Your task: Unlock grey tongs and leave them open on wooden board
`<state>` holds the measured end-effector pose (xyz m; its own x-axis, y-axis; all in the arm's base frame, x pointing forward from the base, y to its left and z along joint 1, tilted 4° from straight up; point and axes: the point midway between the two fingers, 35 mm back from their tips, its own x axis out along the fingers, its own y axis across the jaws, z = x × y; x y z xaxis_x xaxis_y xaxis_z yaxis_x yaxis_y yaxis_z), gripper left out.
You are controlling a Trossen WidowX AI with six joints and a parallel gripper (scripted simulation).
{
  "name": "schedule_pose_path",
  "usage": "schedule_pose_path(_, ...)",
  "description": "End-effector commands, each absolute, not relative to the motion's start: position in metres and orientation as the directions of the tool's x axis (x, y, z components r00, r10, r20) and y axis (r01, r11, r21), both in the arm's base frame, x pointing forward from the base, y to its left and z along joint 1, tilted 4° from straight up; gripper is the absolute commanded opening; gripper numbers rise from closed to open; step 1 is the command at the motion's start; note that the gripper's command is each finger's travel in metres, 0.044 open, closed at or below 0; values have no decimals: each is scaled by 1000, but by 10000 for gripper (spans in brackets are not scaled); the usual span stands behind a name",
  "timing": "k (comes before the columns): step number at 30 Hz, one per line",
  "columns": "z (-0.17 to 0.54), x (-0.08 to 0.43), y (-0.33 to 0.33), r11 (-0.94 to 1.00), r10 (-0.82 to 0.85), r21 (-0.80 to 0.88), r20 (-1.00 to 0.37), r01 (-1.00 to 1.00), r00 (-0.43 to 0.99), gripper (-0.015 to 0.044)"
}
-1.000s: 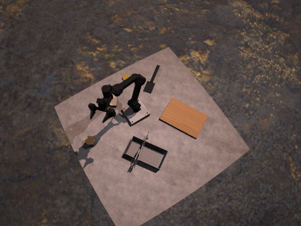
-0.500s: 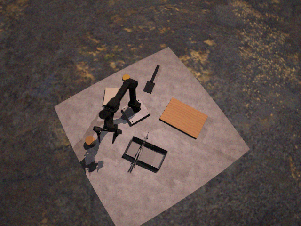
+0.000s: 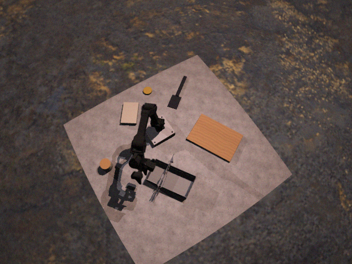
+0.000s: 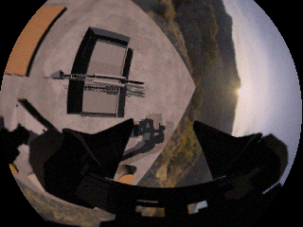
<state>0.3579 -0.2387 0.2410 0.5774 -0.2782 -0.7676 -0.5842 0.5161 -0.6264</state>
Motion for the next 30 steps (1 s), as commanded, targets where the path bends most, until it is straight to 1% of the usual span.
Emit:
schedule_pose_path(1,182,377,-199,112,-168,-408,-907,-906,387,440)
schedule_pose_path(4,158,381,-180,-97,-130,-279,-948,-955,290,440)
schedule_pose_path(6,143,382,-167,-241,-110,-189,-969,-952,221,440)
schedule_pose_path(10,116,381,-140,-523,-84,-19,-994,-852,74,440)
schedule_pose_path(12,105,379,-129,-626,-80,39,-997,-779,14,440)
schedule_pose_path(30,104,373,-128,-639,-80,47,-997,-768,6,440)
